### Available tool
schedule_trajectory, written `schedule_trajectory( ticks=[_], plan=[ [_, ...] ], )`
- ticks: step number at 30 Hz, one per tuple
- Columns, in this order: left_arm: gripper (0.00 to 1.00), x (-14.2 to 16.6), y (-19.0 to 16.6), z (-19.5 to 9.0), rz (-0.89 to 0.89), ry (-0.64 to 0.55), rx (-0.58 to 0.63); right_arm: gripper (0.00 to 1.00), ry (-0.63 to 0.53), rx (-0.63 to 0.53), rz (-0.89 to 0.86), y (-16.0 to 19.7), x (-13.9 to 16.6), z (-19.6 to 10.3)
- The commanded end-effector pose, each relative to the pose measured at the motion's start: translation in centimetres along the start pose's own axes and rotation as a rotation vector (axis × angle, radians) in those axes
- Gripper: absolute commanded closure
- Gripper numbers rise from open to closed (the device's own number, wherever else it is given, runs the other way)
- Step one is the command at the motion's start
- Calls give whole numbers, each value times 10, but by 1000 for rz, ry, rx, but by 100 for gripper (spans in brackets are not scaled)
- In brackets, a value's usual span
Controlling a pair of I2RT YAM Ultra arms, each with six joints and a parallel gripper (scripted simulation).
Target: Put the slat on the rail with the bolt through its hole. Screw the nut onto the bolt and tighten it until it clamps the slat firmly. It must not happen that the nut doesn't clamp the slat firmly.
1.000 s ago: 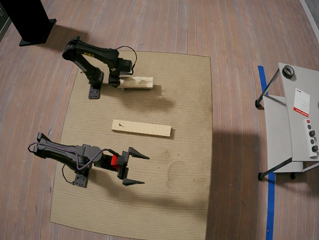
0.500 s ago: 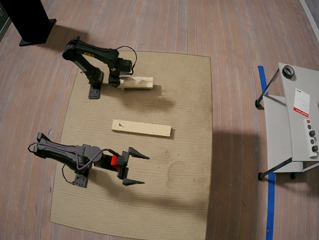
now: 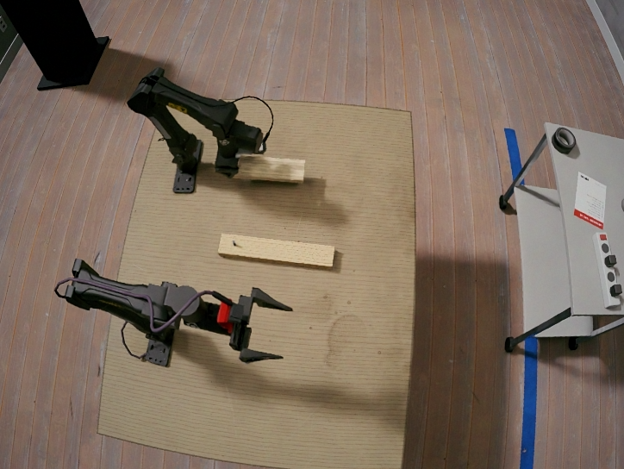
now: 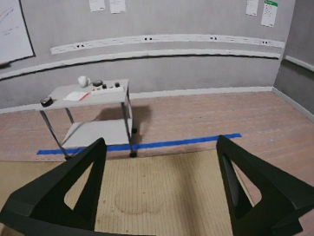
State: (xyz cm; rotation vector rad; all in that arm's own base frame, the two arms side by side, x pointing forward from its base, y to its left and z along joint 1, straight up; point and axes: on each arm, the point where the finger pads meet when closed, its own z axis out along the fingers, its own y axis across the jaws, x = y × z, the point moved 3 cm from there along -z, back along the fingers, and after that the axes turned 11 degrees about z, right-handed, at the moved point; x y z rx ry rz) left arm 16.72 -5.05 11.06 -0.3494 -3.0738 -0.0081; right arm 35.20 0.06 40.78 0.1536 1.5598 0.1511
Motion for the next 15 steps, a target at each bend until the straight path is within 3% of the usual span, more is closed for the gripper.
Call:
schedule_trajectory(
  ticks=[1,15],
  plan=[
    [28,-23,-10,-13,-27,-69,-2,0,-6,-3,-2,1,-3,-1],
    [28,-52,-67,-19,0,-70,2,0,-6,-3,-2,1,-3,-1]
  ],
)
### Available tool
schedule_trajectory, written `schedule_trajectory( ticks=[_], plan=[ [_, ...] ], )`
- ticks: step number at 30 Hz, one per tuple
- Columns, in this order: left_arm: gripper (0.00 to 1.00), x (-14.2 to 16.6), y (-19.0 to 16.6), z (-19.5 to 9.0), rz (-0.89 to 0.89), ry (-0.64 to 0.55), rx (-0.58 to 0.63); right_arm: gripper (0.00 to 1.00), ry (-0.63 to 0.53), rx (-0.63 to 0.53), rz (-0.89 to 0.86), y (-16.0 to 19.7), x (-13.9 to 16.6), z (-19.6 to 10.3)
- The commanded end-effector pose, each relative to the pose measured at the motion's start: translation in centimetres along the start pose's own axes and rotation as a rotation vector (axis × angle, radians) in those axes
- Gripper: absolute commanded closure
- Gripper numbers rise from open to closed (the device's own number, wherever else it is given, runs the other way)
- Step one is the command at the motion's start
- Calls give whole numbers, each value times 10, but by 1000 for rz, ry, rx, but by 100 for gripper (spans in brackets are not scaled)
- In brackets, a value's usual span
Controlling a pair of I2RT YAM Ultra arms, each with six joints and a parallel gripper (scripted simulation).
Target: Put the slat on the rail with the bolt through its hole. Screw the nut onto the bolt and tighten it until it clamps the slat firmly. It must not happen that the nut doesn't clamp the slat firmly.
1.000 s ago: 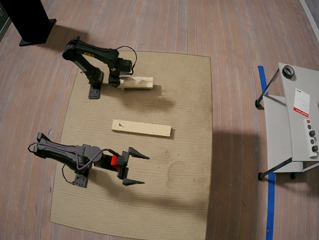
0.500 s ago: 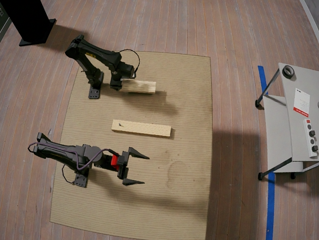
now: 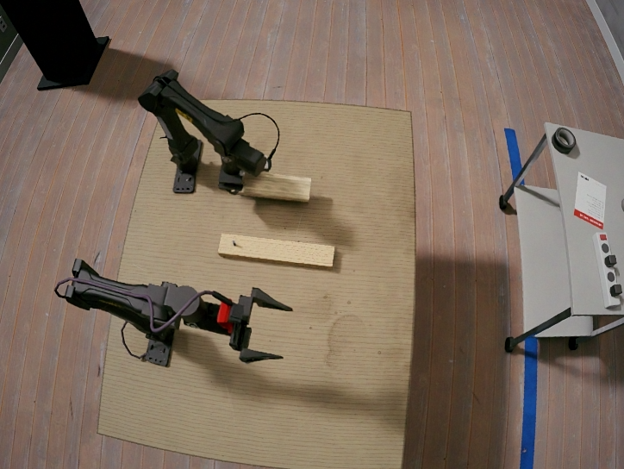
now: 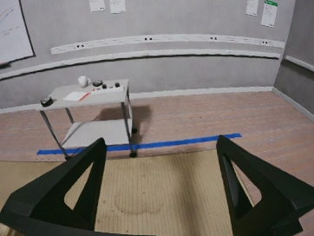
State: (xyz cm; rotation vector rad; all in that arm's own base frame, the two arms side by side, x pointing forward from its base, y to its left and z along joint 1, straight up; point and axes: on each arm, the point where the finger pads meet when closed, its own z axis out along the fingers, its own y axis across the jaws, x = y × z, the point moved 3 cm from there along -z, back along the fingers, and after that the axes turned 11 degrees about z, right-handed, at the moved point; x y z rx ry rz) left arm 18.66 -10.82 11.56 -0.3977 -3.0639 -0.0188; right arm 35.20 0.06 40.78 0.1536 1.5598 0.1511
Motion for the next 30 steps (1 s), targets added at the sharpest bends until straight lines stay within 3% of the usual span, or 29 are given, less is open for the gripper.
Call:
schedule_trajectory(
  ticks=[1,30],
  plan=[
    [28,-23,-19,-13,-30,-74,9,0,-6,-3,-2,1,-3,-1],
    [28,-33,-141,-7,15,-74,16,0,-6,-3,-2,1,-3,-1]
  ],
)
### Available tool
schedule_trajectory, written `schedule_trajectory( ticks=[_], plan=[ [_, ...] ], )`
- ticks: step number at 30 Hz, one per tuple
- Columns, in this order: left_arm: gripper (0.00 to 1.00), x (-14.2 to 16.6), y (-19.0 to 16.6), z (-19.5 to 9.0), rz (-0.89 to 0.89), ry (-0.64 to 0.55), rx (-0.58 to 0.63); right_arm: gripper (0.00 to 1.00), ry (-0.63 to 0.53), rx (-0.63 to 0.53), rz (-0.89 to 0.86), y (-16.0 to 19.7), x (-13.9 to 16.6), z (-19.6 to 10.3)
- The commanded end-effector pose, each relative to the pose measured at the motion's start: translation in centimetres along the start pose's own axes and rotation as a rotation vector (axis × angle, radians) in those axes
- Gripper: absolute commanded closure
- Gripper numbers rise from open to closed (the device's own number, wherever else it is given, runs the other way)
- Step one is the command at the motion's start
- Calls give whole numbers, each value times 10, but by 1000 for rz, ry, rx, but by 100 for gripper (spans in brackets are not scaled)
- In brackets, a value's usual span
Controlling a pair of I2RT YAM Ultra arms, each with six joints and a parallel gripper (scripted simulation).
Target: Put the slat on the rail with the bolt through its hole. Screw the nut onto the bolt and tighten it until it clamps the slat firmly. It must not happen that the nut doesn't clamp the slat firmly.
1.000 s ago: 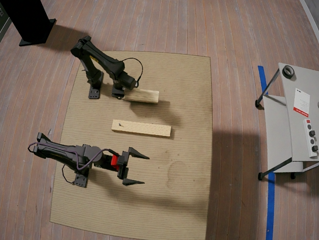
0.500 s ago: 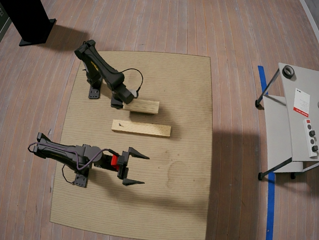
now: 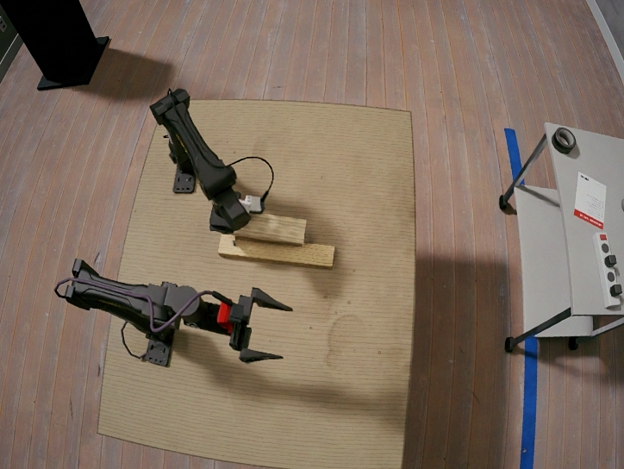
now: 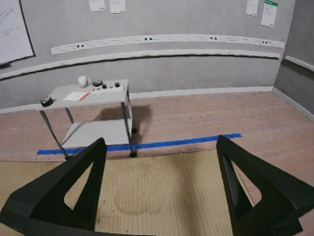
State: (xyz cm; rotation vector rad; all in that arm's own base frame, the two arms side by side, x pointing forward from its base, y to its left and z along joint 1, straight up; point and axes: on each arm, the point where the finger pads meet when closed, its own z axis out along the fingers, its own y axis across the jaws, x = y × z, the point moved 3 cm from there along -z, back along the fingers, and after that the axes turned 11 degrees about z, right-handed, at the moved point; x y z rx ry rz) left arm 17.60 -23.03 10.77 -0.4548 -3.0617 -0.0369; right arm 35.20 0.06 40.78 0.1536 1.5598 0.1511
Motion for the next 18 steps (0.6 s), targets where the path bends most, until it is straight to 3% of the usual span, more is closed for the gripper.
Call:
schedule_trajectory(
  ticks=[1,6,18],
  plan=[
    [28,-12,-25,-12,-20,-70,28,0,-6,-3,-2,1,-3,-1],
    [28,-9,-49,-8,-13,-71,29,0,-6,-3,-2,1,-3,-1],
    [28,-9,-51,-9,-14,-76,30,0,-6,-3,-2,1,-3,-1]
  ],
)
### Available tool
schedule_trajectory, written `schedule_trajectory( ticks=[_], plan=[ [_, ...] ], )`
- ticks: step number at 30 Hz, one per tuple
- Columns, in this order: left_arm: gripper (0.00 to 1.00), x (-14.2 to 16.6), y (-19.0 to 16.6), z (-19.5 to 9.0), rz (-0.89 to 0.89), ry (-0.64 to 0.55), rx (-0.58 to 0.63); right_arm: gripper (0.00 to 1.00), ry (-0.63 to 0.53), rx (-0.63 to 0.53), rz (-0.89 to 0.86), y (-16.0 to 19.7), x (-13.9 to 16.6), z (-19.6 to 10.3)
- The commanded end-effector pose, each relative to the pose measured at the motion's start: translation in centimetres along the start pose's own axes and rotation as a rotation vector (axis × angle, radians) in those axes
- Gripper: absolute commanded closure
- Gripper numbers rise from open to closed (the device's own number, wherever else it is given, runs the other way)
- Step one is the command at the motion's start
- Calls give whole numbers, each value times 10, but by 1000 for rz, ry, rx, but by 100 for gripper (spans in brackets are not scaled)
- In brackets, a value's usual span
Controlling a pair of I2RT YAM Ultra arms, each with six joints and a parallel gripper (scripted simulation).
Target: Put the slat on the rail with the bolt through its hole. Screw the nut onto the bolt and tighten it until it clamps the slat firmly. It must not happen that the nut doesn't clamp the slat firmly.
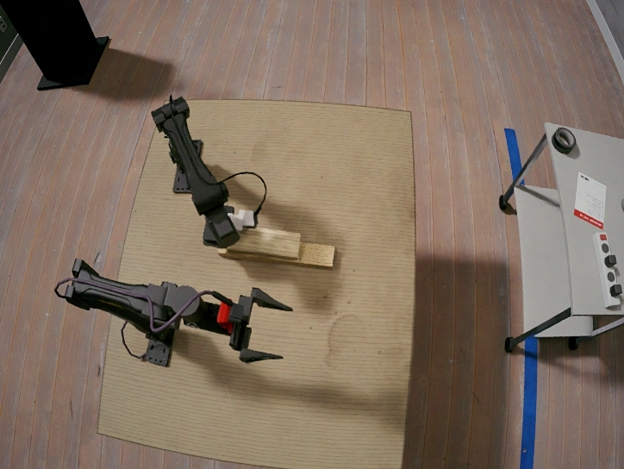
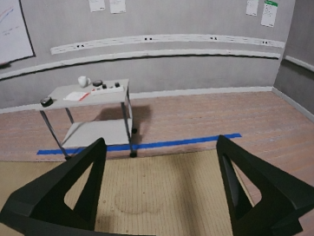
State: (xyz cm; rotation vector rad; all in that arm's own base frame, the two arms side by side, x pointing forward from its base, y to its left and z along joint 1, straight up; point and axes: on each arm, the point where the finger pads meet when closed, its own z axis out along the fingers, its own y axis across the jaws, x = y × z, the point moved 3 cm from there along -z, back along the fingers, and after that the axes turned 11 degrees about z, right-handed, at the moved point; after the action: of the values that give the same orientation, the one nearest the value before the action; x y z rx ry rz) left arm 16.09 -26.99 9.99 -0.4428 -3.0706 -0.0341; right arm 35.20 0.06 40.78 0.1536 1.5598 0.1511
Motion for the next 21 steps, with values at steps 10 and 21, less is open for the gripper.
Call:
schedule_trajectory(
  ticks=[10,21],
  plan=[
    [28,-12,-9,-17,-2,-69,29,0,-6,-3,-2,1,-3,-1],
    [28,-9,-7,-10,-2,-54,28,0,-6,-3,-2,1,-3,-1]
  ],
)
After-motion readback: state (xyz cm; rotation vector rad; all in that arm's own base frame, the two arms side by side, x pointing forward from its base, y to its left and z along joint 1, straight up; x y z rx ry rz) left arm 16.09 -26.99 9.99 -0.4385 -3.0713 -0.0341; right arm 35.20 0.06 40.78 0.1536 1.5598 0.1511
